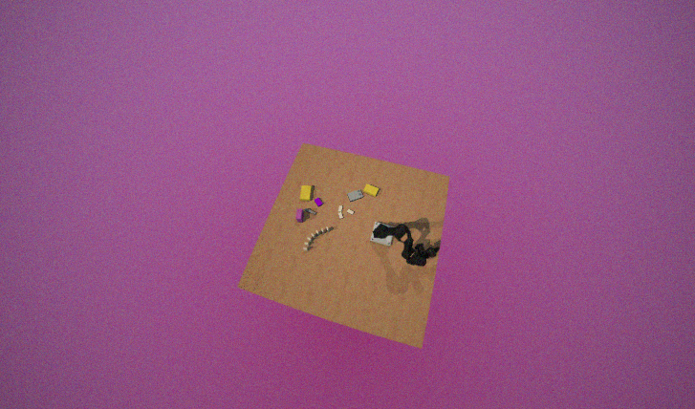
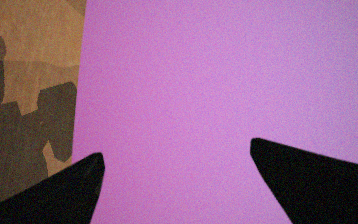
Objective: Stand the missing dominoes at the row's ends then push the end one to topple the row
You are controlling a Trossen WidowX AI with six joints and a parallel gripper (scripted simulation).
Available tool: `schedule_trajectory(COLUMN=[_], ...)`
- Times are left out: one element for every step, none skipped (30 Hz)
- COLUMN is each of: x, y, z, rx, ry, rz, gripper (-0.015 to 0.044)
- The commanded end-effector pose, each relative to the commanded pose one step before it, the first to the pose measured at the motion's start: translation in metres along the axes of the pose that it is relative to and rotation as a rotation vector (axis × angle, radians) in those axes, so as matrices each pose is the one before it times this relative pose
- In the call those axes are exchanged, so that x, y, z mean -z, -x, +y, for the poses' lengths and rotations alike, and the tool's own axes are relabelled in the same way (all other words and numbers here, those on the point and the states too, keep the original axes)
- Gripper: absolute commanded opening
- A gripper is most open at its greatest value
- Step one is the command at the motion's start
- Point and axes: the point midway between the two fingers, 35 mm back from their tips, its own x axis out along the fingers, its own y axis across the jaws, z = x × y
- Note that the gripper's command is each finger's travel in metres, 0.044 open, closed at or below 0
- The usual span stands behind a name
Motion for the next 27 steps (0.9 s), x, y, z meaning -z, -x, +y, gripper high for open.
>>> schedule_trajectory(x=[0.00227,0.00678,0.01126,0.01339,0.01216,0.01211,0.01218,0.01225,0.01232,0.01239,0.01352,0.01437,0.0145,0.01461,0.01471,0.01481,0.01491,0.015,0.01509,0.01495,0.01466,0.01474,0.01476,0.01478,0.0148,0.01481,0.01482], y=[0.00189,0.00572,0.00951,0.01108,0.00958,0.00943,0.0094,0.00938,0.00936,0.00934,0.01041,0.01096,0.01091,0.01085,0.01078,0.01071,0.01063,0.01055,0.01047,0.01022,0.01028,0.01029,0.01026,0.01023,0.0102,0.01016,0.01013], z=[-0.00002,-0.00004,0.00004,0.00037,0.00097,0.00107,0.00113,0.0012,0.00126,0.00133,0.00177,0.00189,0.0019,0.00192,0.00194,0.00197,0.002,0.00203,0.00206,0.00207,0.00104,0.00115,0.00126,0.00137,0.00149,0.00162,0.00175], rx=[-0.00002,-0.00008,-0.00054,-0.00199,-0.00487,-0.00525,-0.0054,-0.00555,-0.00569,-0.00585,-0.00657,-0.00679,-0.00666,-0.00653,-0.00643,-0.00633,-0.00626,-0.00619,-0.00615,-0.00603,-0.00385,-0.00405,-0.00424,-0.00444,-0.00465,-0.00486,-0.00508], ry=[-0.0007,-0.0023,-0.0044,-0.0073,-0.0112,-0.0118,-0.0121,-0.0124,-0.0127,-0.013,-0.0217,-0.0233,-0.0238,-0.0243,-0.0247,-0.0252,-0.0257,-0.0261,-0.0266,-0.0267,-0.0199,-0.0204,-0.0208,-0.0213,-0.0217,-0.0221,-0.0226], rz=[0.00993,0.02978,0.04898,0.05636,0.04742,0.04643,0.04619,0.04596,0.04575,0.04553,0.05113,0.05374,0.05353,0.05323,0.05291,0.05258,0.05224,0.05188,0.05151,0.05035,0.04615,0.04593,0.04556,0.04517,0.04477,0.04435,0.04393], gripper=[0.0426,0.044,0.044,0.044,0.044,0.044,0.044,0.044,0.044,0.044,0.044,0.044,0.044,0.044,0.044,0.044,0.044,0.044,0.044,0.044,0.044,0.044,0.044,0.044,0.044,0.044,0.044])
